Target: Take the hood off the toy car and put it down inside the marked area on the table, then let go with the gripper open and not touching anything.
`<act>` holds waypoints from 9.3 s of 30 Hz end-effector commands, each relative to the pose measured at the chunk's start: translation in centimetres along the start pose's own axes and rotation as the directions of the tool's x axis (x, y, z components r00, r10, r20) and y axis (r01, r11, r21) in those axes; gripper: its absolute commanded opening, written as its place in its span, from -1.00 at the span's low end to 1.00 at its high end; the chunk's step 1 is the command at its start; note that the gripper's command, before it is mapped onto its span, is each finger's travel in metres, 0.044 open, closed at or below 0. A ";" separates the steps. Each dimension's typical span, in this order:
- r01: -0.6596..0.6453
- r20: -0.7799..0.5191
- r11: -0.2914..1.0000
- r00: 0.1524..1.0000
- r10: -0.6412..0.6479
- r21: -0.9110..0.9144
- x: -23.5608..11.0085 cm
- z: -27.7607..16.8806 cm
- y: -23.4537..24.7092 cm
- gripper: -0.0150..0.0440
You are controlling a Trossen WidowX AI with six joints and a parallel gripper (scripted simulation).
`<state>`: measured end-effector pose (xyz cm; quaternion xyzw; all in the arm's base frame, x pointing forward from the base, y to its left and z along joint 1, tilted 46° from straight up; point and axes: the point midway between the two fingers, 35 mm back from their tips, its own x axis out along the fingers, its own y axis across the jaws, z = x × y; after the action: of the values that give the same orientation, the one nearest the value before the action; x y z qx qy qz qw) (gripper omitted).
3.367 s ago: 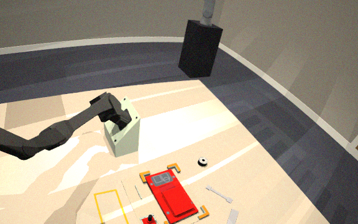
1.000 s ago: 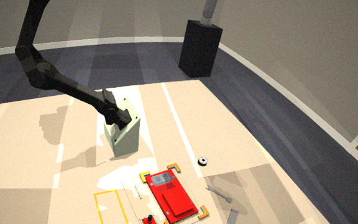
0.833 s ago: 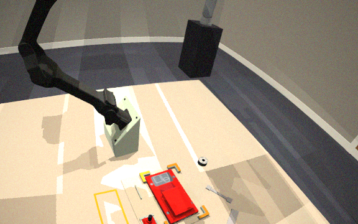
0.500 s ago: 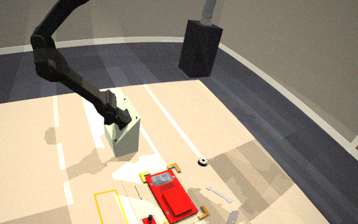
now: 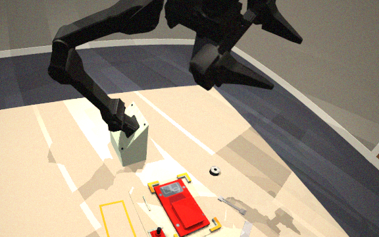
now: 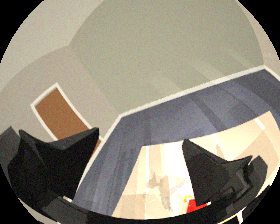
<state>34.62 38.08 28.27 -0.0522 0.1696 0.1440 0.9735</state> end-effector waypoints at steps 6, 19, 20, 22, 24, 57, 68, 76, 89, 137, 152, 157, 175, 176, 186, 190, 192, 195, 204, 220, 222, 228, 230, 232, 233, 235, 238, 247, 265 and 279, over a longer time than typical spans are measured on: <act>0.205 -0.284 0.972 0.931 -0.231 -0.118 6.0 -10.2 -6.9 1.00; 0.416 -0.635 0.827 0.534 -0.559 -0.378 7.0 -25.4 -20.2 1.00; 0.423 -0.653 0.813 0.491 -0.577 -0.401 6.7 -26.4 -21.2 1.00; 0.433 -0.683 0.783 0.401 -0.610 -0.446 5.8 -28.4 -23.1 1.00; 0.436 -0.707 0.754 0.305 -0.637 -0.491 4.7 -30.4 -24.9 1.00; 0.427 -0.730 0.706 0.140 -0.669 -0.565 2.6 -35.1 -29.1 1.00; 0.427 -0.730 0.706 0.140 -0.669 -0.566 2.7 -35.9 -29.7 1.00; 0.427 -0.729 0.705 0.140 -0.670 -0.566 2.7 -36.5 -30.1 1.00; 0.427 -0.729 0.705 0.139 -0.670 -0.567 2.6 -37.4 -30.8 1.00; 0.433 -0.730 0.705 0.141 -0.669 -0.562 3.0 -38.9 -32.2 0.73; 0.433 -0.730 0.705 0.141 -0.668 -0.561 2.9 -38.7 -32.1 0.00; 0.433 -0.730 0.705 0.142 -0.668 -0.561 2.9 -38.5 -31.9 -0.45; 0.433 -0.730 0.705 0.142 -0.668 -0.561 2.8 -37.7 -31.1 -0.49; 0.433 -0.730 0.705 0.142 -0.668 -0.561 2.8 -37.6 -31.1 -0.49; 0.433 -0.730 0.705 0.142 -0.668 -0.561 2.7 -37.1 -30.6 -0.49; 0.433 -0.730 0.705 0.142 -0.668 -0.561 2.6 -36.9 -30.4 -0.49; 0.433 -0.730 0.705 0.142 -0.668 -0.561 2.6 -36.8 -30.4 -0.49; 0.433 -0.731 0.706 0.142 -0.668 -0.561 2.6 -36.4 -30.0 -0.49; 0.432 -0.731 0.707 0.142 -0.667 -0.560 2.0 -33.5 -27.3 -0.49; 0.419 -0.739 0.716 0.141 -0.658 -0.558 -1.2 -29.5 -32.9 -0.49; 0.419 -0.740 0.717 0.142 -0.658 -0.557 -1.7 -28.9 -33.6 -0.49; 0.421 -0.740 0.717 0.144 -0.657 -0.555 -3.5 -27.2 -35.6 -0.49; 0.421 -0.739 0.717 0.144 -0.658 -0.555 -4.2 -26.7 -36.3 -0.49; 0.422 -0.739 0.716 0.144 -0.658 -0.556 -4.9 -26.2 -36.9 -0.49; 0.423 -0.738 0.716 0.144 -0.659 -0.556 -5.2 -26.0 -37.2 -0.49; 0.424 -0.738 0.715 0.144 -0.660 -0.557 -5.9 -25.5 -37.8 -0.49; 0.425 -0.736 0.713 0.143 -0.662 -0.558 -7.0 -24.9 -38.7 -0.49; 0.430 -0.729 0.704 0.139 -0.670 -0.565 -10.4 -23.3 -41.0 -0.49; 0.431 -0.728 0.703 0.137 -0.671 -0.566 -11.0 -23.8 -42.1 -0.49; 0.431 -0.729 0.703 0.138 -0.670 -0.565 -10.7 -24.7 -43.0 -0.49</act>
<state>30.12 -9.32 11.48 -0.2848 0.6171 -0.2654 0.6839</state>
